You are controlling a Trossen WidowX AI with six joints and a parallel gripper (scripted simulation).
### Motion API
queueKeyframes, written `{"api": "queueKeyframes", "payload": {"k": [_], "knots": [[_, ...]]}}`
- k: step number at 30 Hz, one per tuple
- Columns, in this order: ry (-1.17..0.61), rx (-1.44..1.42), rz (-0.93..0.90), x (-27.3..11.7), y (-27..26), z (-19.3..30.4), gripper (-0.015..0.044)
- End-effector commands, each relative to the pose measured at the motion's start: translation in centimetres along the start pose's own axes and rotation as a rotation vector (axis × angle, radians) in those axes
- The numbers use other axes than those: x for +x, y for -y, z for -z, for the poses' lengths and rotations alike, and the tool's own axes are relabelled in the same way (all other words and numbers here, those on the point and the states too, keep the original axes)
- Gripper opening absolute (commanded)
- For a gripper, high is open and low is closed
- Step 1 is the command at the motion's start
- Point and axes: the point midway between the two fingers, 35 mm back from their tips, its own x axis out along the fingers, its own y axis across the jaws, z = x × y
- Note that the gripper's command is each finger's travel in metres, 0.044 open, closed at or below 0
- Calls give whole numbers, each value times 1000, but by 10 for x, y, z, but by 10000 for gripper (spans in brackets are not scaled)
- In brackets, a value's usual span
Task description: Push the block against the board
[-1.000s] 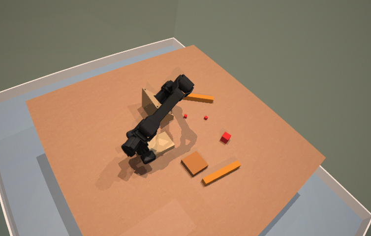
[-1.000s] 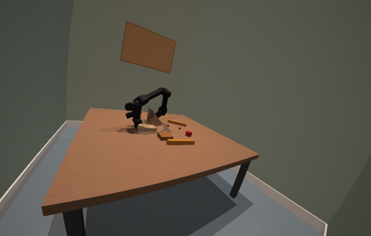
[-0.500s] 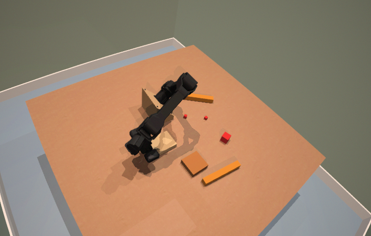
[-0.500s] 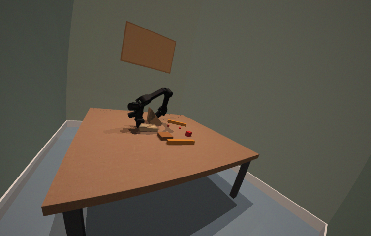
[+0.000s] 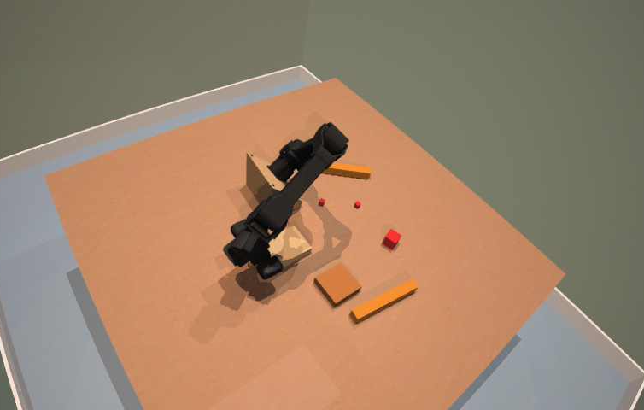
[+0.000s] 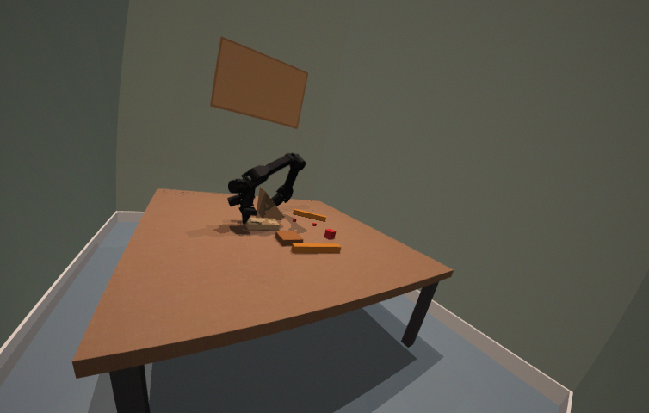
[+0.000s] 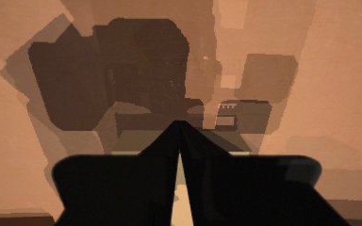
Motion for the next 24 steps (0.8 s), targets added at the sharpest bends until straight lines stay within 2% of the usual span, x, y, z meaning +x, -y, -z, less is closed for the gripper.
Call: {"api": "queueKeyframes", "payload": {"k": [1,24], "knots": [[-16,7,8,4,2,10,0],[-19,7,8,5,4,38,0]]}}
